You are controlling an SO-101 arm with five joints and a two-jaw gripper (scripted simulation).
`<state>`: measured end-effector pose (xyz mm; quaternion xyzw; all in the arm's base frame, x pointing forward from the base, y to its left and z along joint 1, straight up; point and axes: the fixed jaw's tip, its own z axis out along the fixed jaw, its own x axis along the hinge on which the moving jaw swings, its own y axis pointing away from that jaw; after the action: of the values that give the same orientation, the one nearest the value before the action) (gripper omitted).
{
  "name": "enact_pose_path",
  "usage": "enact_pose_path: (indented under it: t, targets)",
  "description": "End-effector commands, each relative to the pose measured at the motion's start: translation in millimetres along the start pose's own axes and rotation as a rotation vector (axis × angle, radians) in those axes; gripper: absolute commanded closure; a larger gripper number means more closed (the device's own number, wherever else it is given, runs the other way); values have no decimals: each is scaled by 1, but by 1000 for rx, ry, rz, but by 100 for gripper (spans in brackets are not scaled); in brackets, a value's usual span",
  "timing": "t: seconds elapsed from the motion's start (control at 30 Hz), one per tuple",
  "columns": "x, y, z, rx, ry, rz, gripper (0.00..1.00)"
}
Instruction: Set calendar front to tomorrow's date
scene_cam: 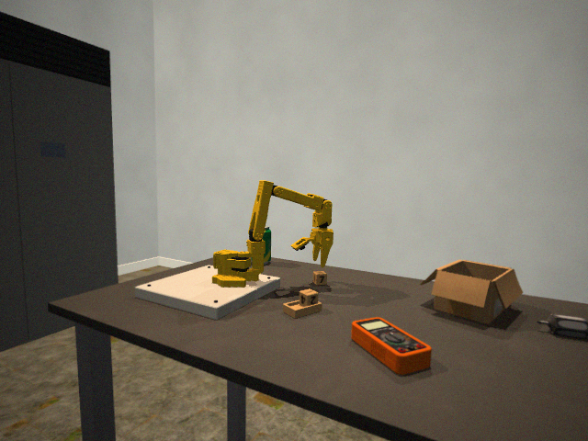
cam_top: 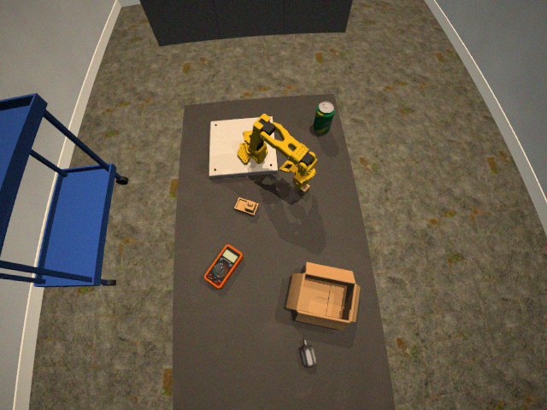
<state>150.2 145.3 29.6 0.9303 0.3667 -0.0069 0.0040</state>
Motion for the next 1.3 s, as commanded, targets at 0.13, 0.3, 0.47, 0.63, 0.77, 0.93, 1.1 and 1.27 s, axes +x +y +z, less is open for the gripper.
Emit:
enact_pose_path:
  t: [0.13,0.3,0.47,0.63,0.77,0.93,1.1,1.27]
  targets:
    - [-1,2,5,1,-18,4,65]
    - [-1,2,5,1,-18,4,65]
    - [-1,2,5,1,-18,4,65]
    - [1,7,3,2,-6,18,65]
    - [1,7,3,2,-6,18,65]
    - [1,7,3,2,-6,18,65]
    - [1,7,3,2,-6,18,65]
    - [1,7,3,2,-6,18,65]
